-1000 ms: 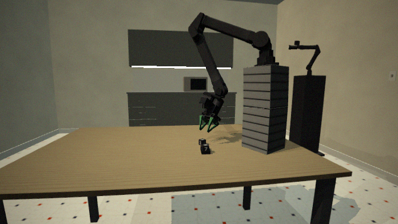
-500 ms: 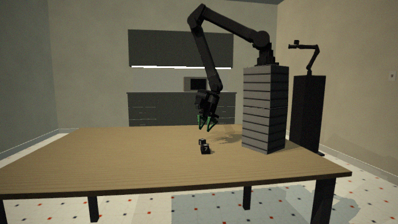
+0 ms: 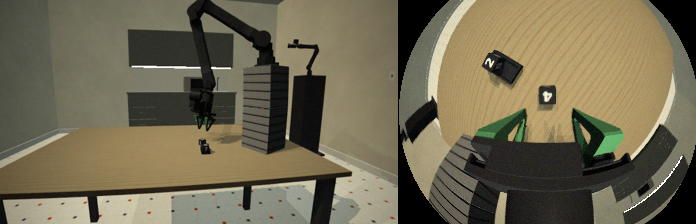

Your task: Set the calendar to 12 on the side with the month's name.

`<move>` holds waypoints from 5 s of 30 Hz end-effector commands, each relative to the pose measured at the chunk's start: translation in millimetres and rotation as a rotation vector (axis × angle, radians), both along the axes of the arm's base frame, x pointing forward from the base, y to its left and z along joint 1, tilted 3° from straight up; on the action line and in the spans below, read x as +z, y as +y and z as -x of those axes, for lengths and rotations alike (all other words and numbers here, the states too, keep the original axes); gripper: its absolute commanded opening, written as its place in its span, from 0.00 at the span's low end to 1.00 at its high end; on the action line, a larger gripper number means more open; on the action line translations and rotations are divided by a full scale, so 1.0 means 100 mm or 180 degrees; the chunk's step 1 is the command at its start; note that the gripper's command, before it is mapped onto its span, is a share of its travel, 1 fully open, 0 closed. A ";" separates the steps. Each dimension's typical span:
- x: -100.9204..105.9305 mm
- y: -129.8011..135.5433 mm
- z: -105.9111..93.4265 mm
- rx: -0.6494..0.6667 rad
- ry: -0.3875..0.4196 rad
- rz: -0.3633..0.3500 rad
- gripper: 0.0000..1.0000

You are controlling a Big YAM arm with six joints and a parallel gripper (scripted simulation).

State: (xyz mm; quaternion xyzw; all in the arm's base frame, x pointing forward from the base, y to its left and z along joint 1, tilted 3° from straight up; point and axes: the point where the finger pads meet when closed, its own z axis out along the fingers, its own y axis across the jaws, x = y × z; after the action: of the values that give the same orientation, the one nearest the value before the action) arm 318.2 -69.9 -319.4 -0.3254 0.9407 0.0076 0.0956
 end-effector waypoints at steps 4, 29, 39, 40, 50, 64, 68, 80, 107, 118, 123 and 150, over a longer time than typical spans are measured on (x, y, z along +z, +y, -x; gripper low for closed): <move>0.11 0.07 -0.18 -0.0017 0.0214 0.0200 0.64; 0.15 0.02 -0.10 -0.0075 0.0440 0.0364 1.00; 0.18 0.06 -0.10 0.0023 0.0441 0.0373 0.44; 0.18 0.06 -0.11 0.0021 0.0434 0.0375 0.44; 0.18 0.06 -0.11 0.0021 0.0433 0.0375 0.44; 0.18 0.06 -0.11 0.0021 0.0433 0.0375 0.44; 0.18 0.06 -0.11 0.0021 0.0433 0.0375 0.44; 0.17 0.05 -0.15 0.0019 0.0401 0.0380 0.44; -0.21 0.02 -0.06 -0.0003 0.0452 0.0370 0.44; -0.37 0.02 -0.06 -0.0003 0.0453 0.0369 0.44; -0.39 0.01 -0.08 -0.0005 0.0442 0.0371 0.44; -0.42 0.02 -0.05 -0.0004 0.0466 0.0367 0.44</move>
State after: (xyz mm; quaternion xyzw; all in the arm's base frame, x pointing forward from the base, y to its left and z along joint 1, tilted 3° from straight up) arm 323.9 -62.6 -362.0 -0.3308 0.9434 -0.0211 0.0051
